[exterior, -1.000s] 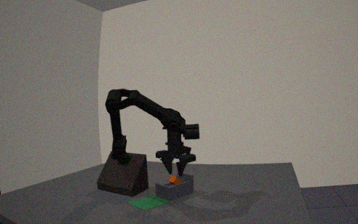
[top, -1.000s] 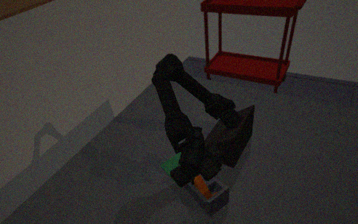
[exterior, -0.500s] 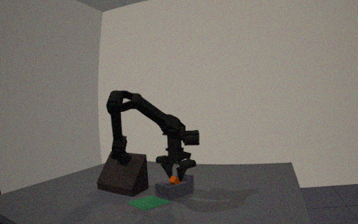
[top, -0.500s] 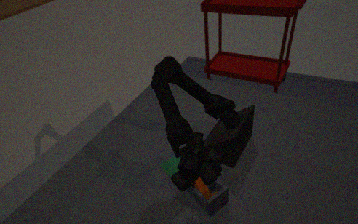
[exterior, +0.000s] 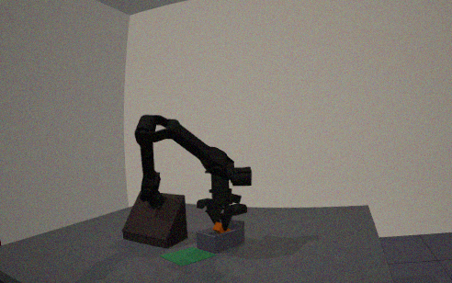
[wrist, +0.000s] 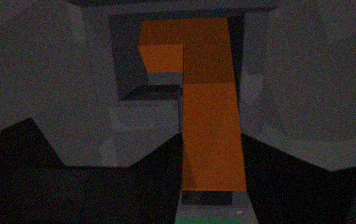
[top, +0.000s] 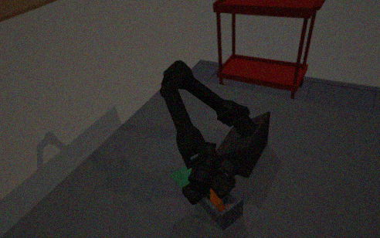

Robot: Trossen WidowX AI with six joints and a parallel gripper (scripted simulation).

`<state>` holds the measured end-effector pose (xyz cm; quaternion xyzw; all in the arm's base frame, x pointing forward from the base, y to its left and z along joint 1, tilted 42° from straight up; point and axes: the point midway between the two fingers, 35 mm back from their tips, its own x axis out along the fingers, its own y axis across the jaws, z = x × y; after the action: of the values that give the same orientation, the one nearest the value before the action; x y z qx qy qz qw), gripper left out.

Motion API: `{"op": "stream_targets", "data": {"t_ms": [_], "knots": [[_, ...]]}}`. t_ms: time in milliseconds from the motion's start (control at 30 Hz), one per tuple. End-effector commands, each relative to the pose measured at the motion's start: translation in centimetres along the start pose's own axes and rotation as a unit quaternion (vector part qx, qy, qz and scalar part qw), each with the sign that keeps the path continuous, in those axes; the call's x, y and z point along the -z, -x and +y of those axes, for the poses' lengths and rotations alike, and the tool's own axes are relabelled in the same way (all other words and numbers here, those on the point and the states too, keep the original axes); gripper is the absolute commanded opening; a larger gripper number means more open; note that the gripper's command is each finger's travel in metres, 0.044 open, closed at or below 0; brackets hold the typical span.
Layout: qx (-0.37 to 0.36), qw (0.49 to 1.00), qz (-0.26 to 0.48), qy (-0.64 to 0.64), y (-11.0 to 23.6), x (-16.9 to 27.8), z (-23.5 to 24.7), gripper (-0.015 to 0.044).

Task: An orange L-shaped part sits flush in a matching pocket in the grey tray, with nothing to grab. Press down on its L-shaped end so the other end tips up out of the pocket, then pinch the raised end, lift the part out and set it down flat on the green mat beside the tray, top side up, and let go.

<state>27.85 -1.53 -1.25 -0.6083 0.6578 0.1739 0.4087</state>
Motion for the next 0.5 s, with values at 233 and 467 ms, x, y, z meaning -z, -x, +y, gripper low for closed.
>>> {"op": "stream_targets", "data": {"t_ms": [233,467], "knots": [[0.0,1.0,0.0,-0.001,0.02,0.01,0.0,0.0003],[0.0,1.0,0.0,-0.001,0.18,0.01,0.0,0.0]]}}
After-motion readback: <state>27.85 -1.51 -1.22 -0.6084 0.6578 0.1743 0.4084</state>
